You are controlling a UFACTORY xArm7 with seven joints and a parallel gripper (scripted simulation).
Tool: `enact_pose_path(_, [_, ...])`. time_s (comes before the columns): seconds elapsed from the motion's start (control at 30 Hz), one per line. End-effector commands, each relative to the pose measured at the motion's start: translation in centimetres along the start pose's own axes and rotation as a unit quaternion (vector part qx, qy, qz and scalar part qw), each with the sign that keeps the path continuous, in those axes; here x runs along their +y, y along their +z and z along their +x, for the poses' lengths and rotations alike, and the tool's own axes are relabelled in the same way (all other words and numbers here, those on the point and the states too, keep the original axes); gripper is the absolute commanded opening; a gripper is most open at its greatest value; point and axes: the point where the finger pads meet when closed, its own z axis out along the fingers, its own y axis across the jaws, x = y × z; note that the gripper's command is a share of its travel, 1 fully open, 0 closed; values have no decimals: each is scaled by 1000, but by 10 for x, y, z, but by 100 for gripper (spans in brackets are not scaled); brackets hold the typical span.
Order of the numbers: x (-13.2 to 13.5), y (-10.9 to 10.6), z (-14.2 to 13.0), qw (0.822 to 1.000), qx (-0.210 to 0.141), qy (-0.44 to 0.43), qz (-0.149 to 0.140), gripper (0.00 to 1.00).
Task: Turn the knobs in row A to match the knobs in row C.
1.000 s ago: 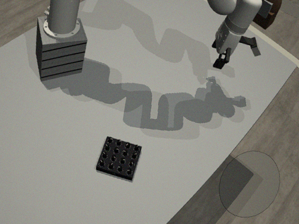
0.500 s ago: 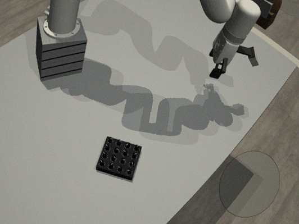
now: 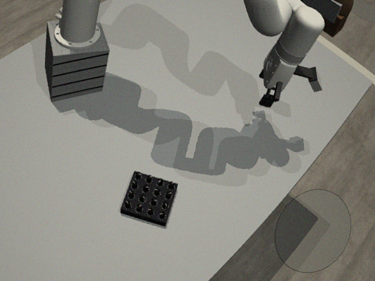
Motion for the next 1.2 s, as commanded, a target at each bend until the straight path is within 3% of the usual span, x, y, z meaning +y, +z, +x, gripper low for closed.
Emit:
enact_pose_path(0.0, [0,-2,2,1000,3,-1,0,100])
enact_pose_path(0.03, [0,-2,2,1000,3,-1,0,100])
enact_pose_path(0.1, [27,3,-8,1000,4,3,4,100])
enact_pose_path(0.43, [27,3,-8,1000,4,3,4,100])
enact_pose_path(0.5, [54,7,-18,1000,7,8,8,100])
enact_pose_path(0.83, [54,7,-18,1000,7,8,8,100])
enact_pose_path(0.9, [79,12,-30,1000,11,13,10,100])
enact_pose_path(1.17, [79,12,-30,1000,11,13,10,100])
